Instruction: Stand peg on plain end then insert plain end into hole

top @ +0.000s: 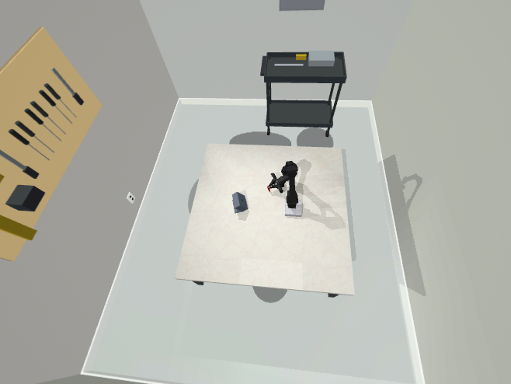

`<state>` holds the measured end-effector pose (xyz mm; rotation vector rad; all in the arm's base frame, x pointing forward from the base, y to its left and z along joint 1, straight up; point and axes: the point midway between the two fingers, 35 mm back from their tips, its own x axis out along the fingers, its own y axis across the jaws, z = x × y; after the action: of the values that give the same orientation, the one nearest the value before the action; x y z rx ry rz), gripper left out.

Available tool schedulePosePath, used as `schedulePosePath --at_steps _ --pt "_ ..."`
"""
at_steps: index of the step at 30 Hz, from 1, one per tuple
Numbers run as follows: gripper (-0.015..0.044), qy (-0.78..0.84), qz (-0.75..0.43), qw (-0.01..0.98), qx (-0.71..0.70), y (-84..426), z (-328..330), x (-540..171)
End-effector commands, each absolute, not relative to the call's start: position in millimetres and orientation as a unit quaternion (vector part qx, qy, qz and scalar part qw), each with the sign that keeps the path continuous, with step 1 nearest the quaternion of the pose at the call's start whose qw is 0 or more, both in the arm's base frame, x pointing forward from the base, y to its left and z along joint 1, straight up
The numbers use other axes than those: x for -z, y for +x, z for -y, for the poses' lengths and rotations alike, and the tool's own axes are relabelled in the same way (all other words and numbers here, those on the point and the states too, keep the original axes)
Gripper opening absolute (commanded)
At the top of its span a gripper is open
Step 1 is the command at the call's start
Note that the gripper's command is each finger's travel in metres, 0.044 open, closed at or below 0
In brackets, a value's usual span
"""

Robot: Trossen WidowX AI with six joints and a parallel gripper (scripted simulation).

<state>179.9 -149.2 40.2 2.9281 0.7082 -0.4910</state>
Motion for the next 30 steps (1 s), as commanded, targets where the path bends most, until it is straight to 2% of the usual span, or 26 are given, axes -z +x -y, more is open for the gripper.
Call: schedulePosePath --at_steps 1,30 --pt "0.0049 0.958 -0.232 0.045 0.161 178.7 149.7 -38.9" --pt "0.0049 0.961 -0.227 0.036 0.152 175.4 151.8 -37.9"
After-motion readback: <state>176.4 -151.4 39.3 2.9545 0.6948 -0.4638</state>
